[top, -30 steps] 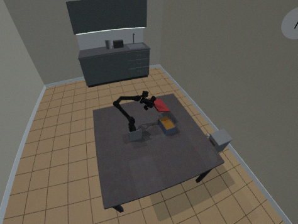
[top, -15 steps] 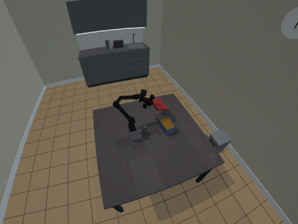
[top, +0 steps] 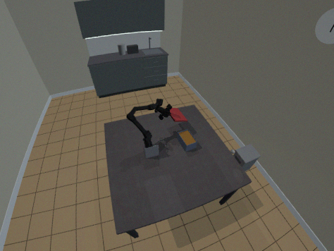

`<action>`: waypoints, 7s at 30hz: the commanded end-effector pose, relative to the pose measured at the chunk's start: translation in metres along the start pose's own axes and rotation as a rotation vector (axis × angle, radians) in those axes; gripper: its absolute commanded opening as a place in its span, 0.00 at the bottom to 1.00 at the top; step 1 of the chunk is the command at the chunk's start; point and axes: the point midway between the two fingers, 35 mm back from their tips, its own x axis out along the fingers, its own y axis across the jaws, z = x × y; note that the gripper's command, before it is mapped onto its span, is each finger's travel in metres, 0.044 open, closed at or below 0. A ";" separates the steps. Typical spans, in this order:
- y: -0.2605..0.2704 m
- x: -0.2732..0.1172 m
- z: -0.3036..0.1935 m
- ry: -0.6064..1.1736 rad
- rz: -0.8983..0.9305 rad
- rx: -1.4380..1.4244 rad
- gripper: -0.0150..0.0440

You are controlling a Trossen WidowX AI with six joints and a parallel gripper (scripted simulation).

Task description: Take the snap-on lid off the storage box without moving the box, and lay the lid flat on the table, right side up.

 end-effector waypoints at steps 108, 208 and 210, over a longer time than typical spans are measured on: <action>-0.064 0.054 -0.002 0.004 0.016 0.007 0.25; -0.124 0.106 -0.003 0.006 0.015 0.011 0.25; -0.126 0.107 -0.003 0.006 0.015 0.011 0.25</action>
